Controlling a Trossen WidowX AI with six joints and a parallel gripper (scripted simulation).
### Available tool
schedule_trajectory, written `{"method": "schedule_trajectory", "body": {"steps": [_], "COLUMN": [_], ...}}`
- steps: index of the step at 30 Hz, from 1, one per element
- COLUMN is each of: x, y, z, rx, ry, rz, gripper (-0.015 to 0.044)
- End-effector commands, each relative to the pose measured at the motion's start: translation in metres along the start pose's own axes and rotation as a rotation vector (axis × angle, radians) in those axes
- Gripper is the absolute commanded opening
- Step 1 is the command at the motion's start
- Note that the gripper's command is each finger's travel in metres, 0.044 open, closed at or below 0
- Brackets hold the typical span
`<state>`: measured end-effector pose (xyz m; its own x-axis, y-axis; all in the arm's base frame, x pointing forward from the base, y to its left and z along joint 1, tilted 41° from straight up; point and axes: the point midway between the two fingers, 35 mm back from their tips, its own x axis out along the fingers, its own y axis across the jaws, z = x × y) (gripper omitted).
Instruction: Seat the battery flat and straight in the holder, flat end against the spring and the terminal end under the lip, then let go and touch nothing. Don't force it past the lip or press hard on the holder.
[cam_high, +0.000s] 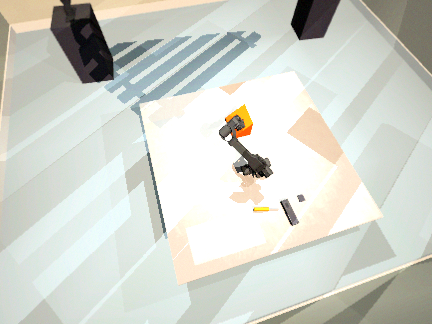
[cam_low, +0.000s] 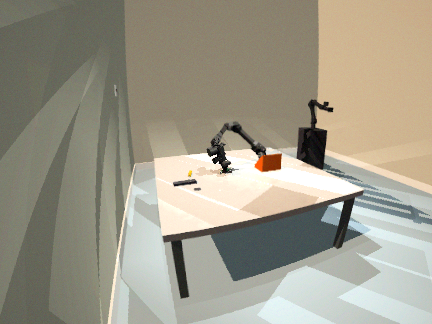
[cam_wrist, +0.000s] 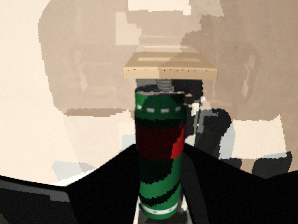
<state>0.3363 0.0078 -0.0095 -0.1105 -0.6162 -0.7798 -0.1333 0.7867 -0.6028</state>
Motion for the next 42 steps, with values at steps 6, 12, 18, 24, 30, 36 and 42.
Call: {"method": "schedule_trajectory", "body": {"steps": [6,12,18,24,30,36,42], "x": [0.0009,0.0017,0.0025,0.0031,0.0037,0.0041,0.0044], "y": [-0.0013,-0.0017,-0.0021,-0.0025,-0.0028,-0.0031,-0.0033], "z": [0.0012,0.0001,-0.0010,-0.0021,-0.0031,-0.0040,-0.0052], "rx": [0.003,0.002,0.002,0.001,0.001,0.000,0.000], "ry": [-0.049,-0.073,-0.097,-0.122,-0.148,-0.173,-0.183], "rz": [-0.001,0.001,0.002,0.005,0.007,0.010,0.011], "gripper": [0.0072,0.0072,0.0072,0.0072,0.0072,0.0072,0.0072]}}
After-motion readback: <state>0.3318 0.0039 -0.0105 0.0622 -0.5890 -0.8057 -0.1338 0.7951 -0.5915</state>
